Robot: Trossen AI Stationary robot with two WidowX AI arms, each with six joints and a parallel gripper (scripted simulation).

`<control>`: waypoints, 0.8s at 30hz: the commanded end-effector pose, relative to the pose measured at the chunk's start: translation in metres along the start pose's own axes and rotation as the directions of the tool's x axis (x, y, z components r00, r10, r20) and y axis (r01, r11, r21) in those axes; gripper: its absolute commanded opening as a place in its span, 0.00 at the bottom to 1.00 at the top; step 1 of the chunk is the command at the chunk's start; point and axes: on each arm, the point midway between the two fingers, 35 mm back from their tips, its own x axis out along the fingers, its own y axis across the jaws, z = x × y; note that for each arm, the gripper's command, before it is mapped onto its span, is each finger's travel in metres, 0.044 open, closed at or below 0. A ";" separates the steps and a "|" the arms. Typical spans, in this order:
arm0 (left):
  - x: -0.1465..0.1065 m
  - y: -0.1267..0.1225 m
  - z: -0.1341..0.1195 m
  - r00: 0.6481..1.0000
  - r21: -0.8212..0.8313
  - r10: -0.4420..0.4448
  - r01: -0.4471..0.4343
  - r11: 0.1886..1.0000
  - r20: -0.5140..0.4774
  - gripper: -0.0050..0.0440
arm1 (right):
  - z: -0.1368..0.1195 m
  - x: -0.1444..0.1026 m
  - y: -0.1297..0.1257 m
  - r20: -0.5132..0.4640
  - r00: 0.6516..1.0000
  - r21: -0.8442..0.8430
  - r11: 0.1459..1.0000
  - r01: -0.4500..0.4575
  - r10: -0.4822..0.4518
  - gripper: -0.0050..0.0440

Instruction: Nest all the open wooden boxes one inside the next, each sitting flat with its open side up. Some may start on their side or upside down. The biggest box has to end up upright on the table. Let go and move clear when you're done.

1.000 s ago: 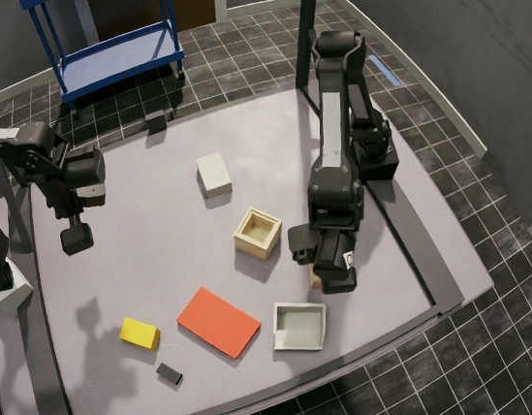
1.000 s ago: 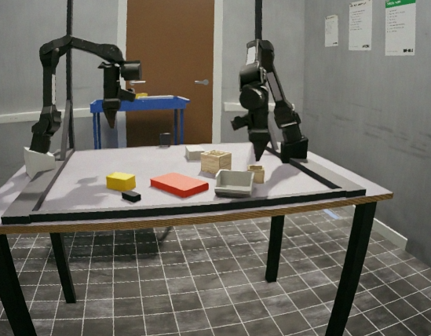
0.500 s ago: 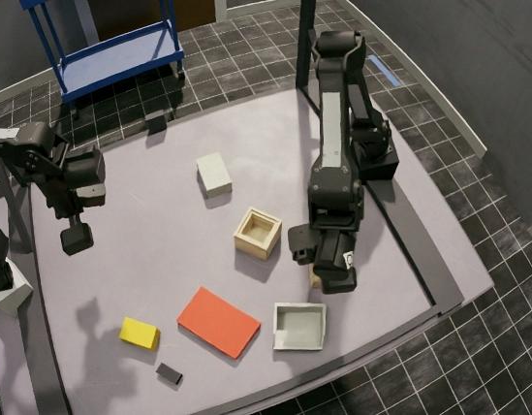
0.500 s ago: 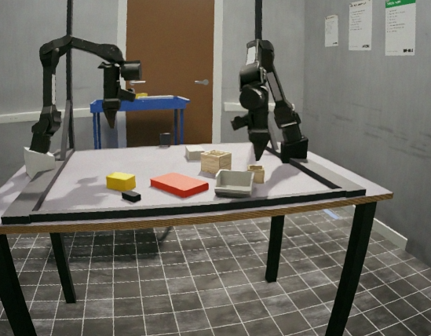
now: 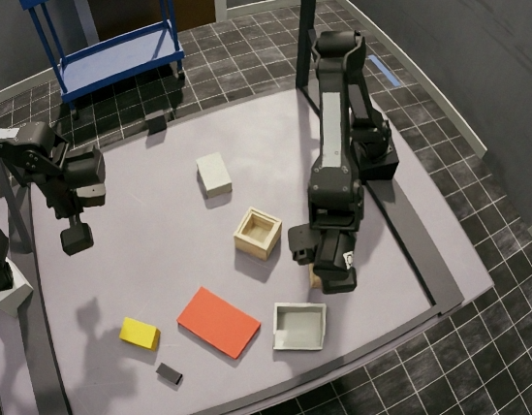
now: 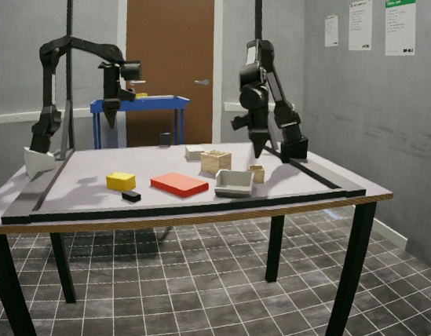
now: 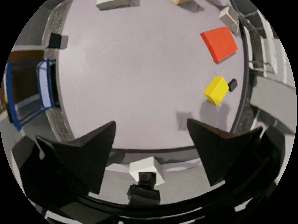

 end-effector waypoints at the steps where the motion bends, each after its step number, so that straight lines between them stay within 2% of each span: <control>1: -0.006 0.003 0.003 1.000 0.007 0.020 -0.020 1.000 0.007 0.10 | 0.002 -0.004 0.000 0.016 1.000 -0.004 1.000 0.004 -0.004 0.92; 9: -0.006 0.003 0.003 1.000 0.007 0.020 -0.020 1.000 0.007 0.10 | 0.002 -0.004 0.000 0.016 1.000 -0.004 1.000 0.004 -0.004 0.92; 13: 0.018 0.001 0.001 1.000 -0.001 0.003 -0.003 1.000 -0.002 0.10 | 0.002 -0.004 0.000 0.016 1.000 -0.004 1.000 0.004 -0.004 0.92; 15: 0.018 0.001 0.001 1.000 -0.001 0.003 -0.003 1.000 -0.002 0.10 | 0.002 -0.004 0.000 0.016 1.000 -0.004 1.000 0.004 -0.004 0.92; 18: 0.034 0.000 0.001 1.000 -0.001 0.002 -0.002 1.000 -0.001 0.10 | 0.002 -0.004 0.000 0.016 1.000 -0.004 1.000 0.004 -0.004 0.92; 24: 0.037 0.001 0.001 1.000 0.007 0.002 -0.002 1.000 -0.001 0.10 | 0.002 -0.004 0.000 0.016 1.000 -0.004 1.000 0.004 -0.004 0.92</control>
